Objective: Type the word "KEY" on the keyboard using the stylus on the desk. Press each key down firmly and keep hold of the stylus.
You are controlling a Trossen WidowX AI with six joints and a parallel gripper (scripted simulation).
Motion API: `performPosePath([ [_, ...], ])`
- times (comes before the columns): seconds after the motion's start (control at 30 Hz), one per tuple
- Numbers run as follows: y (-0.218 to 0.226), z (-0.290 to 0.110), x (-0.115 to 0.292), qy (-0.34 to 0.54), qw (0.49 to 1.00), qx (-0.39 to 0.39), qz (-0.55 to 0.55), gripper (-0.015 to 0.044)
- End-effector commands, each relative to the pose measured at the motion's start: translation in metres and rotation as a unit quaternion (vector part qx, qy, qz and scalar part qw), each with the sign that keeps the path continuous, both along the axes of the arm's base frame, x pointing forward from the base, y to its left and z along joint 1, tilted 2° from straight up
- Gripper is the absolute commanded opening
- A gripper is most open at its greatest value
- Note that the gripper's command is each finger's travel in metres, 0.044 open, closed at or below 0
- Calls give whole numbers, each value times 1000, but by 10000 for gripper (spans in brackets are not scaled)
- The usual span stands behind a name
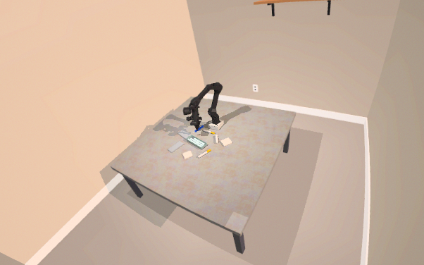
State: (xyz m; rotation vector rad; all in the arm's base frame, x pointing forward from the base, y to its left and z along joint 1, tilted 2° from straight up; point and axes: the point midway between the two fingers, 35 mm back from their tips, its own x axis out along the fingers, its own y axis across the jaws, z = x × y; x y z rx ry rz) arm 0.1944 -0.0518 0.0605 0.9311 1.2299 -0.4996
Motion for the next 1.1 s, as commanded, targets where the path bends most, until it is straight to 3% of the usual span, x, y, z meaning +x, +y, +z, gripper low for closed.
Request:
performPosePath([
  [0.0,13,6,12,16,998,61,-16,0],
  [0.53,56,23,47,111,957,254,-84,0],
  [1.07,94,37,85,241,864,409,-169,0],
])
